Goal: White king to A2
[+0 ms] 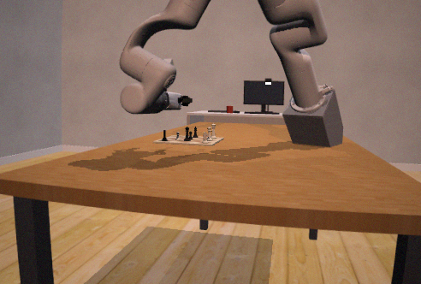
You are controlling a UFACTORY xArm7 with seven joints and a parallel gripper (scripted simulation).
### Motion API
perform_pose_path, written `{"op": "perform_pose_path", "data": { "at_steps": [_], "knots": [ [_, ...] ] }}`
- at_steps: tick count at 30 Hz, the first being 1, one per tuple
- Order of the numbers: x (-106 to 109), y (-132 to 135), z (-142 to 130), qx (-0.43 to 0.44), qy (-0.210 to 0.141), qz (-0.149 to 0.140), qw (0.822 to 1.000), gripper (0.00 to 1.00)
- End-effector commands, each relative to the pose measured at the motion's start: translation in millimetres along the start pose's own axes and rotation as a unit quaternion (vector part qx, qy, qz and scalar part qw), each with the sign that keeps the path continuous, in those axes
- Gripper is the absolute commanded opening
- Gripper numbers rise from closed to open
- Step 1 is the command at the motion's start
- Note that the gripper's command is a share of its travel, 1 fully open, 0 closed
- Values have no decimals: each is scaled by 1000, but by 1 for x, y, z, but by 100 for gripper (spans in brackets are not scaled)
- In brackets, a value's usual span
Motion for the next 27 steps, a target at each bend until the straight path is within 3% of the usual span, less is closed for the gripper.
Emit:
{"op": "perform_pose_path", "data": {
  "at_steps": [1,10,13,14,15,17,18,20,21,24,25,27],
  "knots": [
    [2,2,16,-1,-1,2,1000,100],
    [-5,-3,18,-7,-10,-6,1000,100],
    [-40,-19,43,-41,-57,-47,996,100],
    [-40,-19,43,-41,-57,-47,996,100],
    [-61,-26,57,-60,-85,-70,992,100],
    [-61,-26,57,-60,-85,-70,992,100],
    [-84,-31,70,-84,-118,-97,985,100],
    [-86,-32,71,-84,-118,-97,985,100],
    [-111,-34,84,-112,-156,-128,973,100],
    [-115,-35,86,-112,-156,-128,973,100],
    [-145,-35,100,-144,-198,-160,956,100],
    [-147,-35,101,-144,-198,-160,956,100]
  ]
}}
Point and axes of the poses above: the point where the finger pads meet when closed, its own x axis back along the fingers, its own y axis across the jaws, z = x × y, the point moved 6 cm from there along x, back along the fingers, and after that the axes turned 3 degrees about x, right-handed, at the moved point
